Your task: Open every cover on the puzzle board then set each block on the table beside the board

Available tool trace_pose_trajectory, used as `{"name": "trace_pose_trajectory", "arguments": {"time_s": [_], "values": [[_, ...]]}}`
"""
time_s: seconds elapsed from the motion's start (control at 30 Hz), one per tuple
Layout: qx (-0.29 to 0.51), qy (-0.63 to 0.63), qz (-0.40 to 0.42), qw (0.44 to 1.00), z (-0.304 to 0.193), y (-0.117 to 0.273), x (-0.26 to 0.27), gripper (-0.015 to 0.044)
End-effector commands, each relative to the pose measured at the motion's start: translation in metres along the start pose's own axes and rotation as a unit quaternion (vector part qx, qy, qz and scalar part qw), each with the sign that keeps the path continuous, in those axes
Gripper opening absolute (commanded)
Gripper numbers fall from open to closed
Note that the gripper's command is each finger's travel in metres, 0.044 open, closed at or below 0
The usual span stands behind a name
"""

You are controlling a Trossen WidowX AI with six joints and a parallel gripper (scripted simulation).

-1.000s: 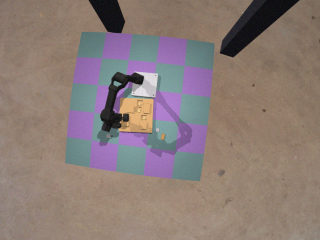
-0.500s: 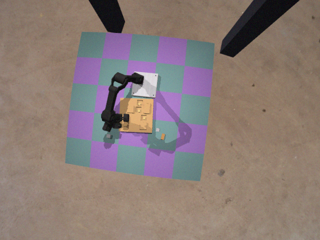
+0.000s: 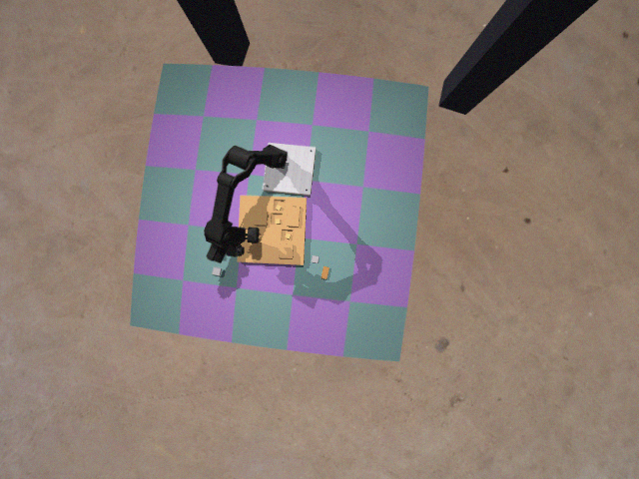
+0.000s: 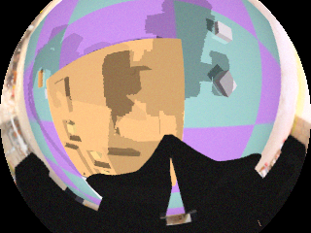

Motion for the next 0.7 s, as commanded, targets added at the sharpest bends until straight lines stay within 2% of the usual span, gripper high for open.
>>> {"name": "trace_pose_trajectory", "arguments": {"time_s": [0.0,0.67], "values": [[0.003,0.002,0.003,1.0,-0.001,-0.007,0.001,0.0],[0.003,0.002,0.004,1.0,-0.002,-0.026,0.002,0.0]]}}
Point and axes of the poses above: the point midway between the two fingers, 35 mm back from their tips, its own y axis back along the fingers, its own x axis across the jaws, z = x × y, the point moved 6 cm from there along y, back along the fingers, and after that the axes turned 10 degrees about y, right-handed, at the moved point
